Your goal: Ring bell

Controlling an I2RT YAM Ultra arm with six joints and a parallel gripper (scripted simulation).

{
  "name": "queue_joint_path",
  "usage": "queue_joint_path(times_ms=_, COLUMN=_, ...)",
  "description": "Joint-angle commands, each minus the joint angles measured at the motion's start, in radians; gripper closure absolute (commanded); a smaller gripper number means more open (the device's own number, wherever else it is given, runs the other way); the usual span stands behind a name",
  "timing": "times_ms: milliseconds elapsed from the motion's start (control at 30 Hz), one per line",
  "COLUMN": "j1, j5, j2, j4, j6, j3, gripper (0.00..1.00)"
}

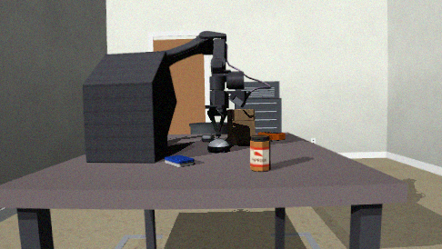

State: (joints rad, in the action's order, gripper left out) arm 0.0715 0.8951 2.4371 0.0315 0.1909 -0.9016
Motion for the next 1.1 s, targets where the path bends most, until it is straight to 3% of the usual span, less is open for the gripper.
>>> queue_joint_path(times_ms=0, j1=-0.007, j5=0.01, j2=-0.022, j4=-0.008, j6=0.011, j3=-0.025, gripper=1.0)
queue_joint_path(times_ms=1067, j1=-0.007, j5=0.01, j2=-0.023, j4=0.003, j6=0.01, j3=-0.028, gripper=1.0)
